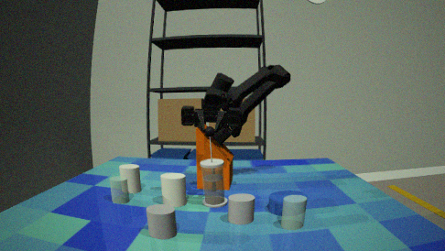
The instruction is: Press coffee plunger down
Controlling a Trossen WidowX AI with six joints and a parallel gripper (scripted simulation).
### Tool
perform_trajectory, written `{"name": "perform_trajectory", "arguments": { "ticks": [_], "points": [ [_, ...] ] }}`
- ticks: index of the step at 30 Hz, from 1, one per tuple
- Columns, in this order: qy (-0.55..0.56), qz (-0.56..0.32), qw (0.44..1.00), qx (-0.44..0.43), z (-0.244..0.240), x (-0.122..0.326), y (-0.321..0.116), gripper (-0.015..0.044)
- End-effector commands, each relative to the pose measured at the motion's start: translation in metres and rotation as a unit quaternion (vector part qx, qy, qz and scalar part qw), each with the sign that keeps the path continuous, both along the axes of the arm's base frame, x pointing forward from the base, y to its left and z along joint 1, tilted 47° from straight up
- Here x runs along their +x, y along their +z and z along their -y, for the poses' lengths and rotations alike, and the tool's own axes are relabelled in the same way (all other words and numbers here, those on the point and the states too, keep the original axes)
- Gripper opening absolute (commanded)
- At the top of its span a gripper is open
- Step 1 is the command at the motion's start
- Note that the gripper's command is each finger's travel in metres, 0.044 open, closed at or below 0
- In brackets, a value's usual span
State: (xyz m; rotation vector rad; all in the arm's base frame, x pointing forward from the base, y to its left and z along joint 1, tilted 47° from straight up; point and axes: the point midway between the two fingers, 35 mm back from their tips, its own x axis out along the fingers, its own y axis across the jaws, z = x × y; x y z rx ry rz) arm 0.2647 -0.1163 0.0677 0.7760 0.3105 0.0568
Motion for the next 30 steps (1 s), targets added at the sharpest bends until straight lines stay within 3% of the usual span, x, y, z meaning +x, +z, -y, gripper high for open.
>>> {"name": "perform_trajectory", "arguments": {
  "ticks": [1,30],
  "points": [
    [0.010,-0.025,0.999,0.028,-0.019,-0.002,-0.021,0.0119],
    [0.010,-0.009,1.000,0.019,-0.043,0.021,-0.046,0.0119]
  ]
}}
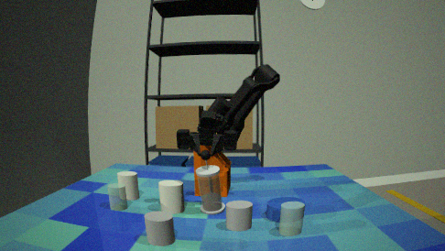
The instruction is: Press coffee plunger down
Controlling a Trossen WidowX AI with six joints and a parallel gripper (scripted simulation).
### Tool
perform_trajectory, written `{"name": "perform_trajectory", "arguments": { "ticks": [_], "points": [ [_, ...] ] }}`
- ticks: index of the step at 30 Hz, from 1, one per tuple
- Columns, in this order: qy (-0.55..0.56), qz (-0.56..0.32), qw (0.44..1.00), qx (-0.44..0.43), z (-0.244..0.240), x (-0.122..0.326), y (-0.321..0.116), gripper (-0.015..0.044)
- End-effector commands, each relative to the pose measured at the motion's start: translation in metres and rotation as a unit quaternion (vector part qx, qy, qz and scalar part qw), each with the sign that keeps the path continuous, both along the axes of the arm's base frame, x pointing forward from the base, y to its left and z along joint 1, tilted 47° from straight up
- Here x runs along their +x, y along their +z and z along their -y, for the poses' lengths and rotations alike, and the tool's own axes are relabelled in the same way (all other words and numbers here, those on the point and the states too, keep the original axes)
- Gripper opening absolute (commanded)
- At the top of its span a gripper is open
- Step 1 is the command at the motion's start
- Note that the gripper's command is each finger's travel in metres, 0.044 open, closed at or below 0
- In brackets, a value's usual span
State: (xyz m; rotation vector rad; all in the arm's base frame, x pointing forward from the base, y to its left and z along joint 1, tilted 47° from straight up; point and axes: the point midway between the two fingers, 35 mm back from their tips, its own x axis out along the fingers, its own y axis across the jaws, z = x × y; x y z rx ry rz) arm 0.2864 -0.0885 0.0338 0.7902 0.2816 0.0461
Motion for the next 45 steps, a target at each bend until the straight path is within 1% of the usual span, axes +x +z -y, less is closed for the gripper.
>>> {"name": "perform_trajectory", "arguments": {
  "ticks": [1,45],
  "points": [
    [0.022,-0.019,0.999,0.013,-0.0150,0.0002,-0.0125,0.0119],
    [0.016,-0.014,1.000,0.007,-0.0085,0.0061,-0.0090,0.0119]
  ]
}}
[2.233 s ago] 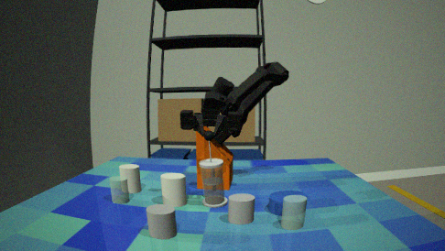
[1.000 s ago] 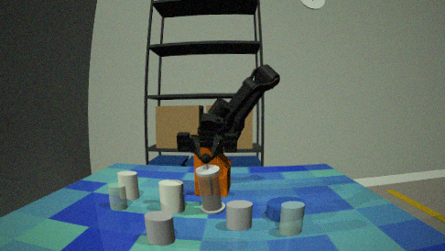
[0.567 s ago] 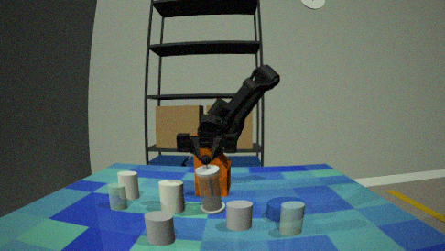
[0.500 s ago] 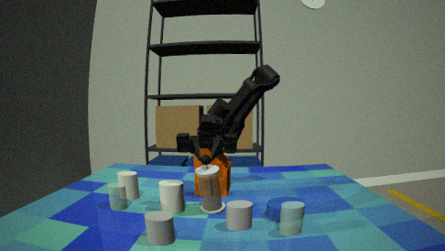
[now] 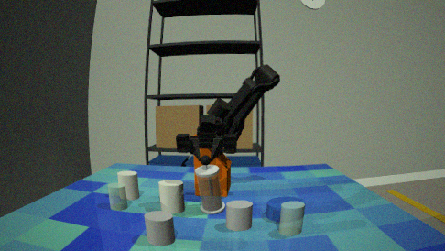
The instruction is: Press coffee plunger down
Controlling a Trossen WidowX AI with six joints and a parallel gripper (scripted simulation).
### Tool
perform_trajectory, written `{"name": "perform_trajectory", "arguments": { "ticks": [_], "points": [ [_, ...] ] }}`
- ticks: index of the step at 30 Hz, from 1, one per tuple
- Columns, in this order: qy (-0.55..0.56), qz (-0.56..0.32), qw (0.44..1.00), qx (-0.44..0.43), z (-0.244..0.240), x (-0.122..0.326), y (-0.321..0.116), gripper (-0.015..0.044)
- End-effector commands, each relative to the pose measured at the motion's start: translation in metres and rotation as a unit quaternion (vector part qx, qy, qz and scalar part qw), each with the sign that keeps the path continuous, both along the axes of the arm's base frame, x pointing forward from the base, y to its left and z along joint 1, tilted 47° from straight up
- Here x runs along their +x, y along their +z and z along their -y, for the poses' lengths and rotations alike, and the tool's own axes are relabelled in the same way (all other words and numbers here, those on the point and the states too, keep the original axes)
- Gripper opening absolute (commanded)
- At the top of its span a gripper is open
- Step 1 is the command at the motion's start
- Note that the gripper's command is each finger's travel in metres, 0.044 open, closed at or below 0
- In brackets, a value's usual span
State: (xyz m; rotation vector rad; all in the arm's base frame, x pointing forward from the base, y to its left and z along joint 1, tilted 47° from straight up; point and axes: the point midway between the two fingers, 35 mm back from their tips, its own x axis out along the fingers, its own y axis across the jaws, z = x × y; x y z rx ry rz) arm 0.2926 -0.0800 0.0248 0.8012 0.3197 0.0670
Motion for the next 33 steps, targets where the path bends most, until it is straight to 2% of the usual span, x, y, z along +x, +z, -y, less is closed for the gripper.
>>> {"name": "perform_trajectory", "arguments": {
  "ticks": [1,8,20,33],
  "points": [
    [0.000,0.000,1.000,0.000,0.000,0.000,0.000,0.0119],
    [0.000,0.000,1.000,0.000,0.000,0.000,0.000,0.0119],
    [0.000,0.000,1.000,0.000,0.000,0.000,0.000,0.0434],
    [-0.005,-0.010,1.000,-0.006,0.025,-0.012,0.022,0.0440]
  ]
}}
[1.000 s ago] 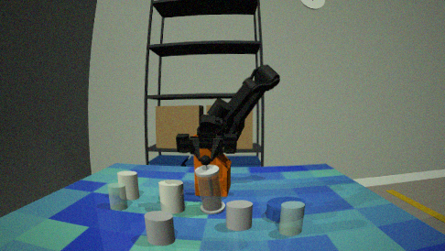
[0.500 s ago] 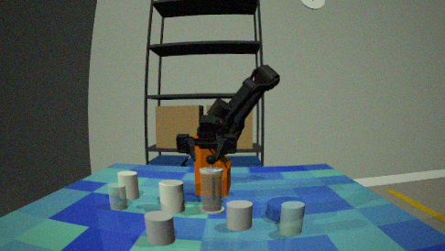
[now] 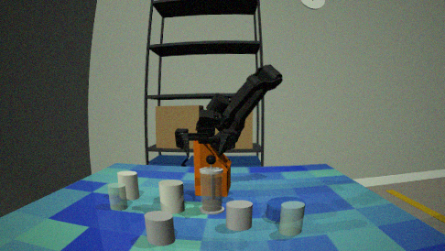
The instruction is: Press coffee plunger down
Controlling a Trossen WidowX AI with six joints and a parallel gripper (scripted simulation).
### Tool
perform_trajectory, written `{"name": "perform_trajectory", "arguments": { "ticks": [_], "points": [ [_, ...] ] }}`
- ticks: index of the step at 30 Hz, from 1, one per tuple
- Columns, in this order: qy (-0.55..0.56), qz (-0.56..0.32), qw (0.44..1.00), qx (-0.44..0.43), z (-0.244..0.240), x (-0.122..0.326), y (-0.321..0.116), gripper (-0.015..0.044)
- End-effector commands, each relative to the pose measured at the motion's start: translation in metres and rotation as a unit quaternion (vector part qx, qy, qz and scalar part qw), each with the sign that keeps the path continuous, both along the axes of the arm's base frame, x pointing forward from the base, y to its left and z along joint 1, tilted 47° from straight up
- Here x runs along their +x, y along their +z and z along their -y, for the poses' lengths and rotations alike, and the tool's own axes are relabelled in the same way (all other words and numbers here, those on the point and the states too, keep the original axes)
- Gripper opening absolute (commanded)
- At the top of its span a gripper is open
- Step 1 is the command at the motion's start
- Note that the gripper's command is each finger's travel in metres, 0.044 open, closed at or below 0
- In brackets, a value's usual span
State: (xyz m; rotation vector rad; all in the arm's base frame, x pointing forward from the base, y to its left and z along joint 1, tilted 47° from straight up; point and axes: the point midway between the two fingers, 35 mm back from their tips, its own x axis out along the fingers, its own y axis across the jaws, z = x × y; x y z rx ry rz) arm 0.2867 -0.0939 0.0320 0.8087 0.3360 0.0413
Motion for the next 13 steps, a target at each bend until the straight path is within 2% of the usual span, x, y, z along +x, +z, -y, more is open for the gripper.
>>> {"name": "perform_trajectory", "arguments": {
  "ticks": [1,8,13],
  "points": [
    [0.005,0.000,1.000,-0.007,0.014,-0.010,0.018,0.0440],
    [0.011,0.000,1.000,0.003,0.024,-0.042,0.050,0.0440],
    [0.011,0.002,1.000,0.004,0.024,-0.045,0.053,0.0440]
  ]
}}
